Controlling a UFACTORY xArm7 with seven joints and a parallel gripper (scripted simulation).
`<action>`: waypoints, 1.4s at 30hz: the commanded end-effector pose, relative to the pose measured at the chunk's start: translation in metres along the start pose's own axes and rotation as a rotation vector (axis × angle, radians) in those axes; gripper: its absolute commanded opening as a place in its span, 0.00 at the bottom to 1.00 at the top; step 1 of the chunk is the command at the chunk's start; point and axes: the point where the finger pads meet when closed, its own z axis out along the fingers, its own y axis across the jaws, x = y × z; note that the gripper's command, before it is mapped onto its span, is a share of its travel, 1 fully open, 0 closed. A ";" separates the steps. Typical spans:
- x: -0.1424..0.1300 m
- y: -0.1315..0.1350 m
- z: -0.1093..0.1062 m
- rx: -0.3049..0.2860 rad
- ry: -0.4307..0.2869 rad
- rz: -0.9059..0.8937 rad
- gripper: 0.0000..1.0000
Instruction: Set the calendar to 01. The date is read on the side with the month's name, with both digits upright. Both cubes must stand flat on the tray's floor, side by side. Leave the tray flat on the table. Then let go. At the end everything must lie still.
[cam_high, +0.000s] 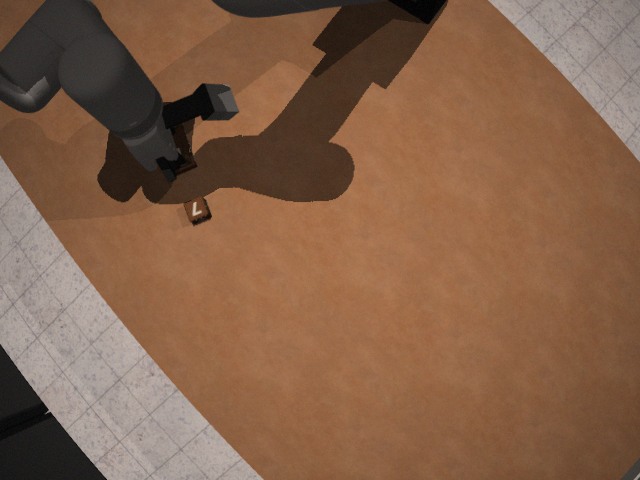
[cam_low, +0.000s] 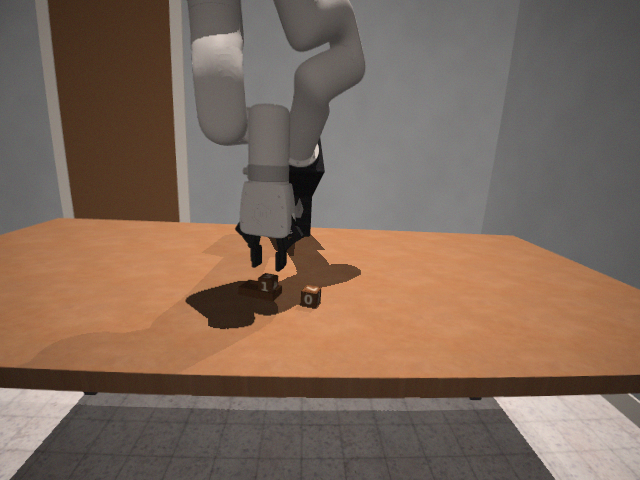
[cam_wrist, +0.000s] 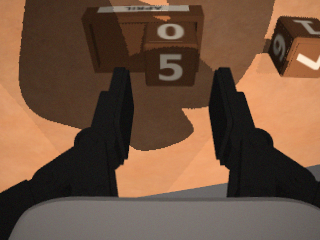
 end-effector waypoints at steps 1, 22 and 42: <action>-0.001 0.000 -0.026 0.007 0.003 0.000 0.49; -0.001 0.000 -0.051 0.007 0.003 0.000 1.00; -0.003 0.012 -0.048 0.017 0.006 -0.253 1.00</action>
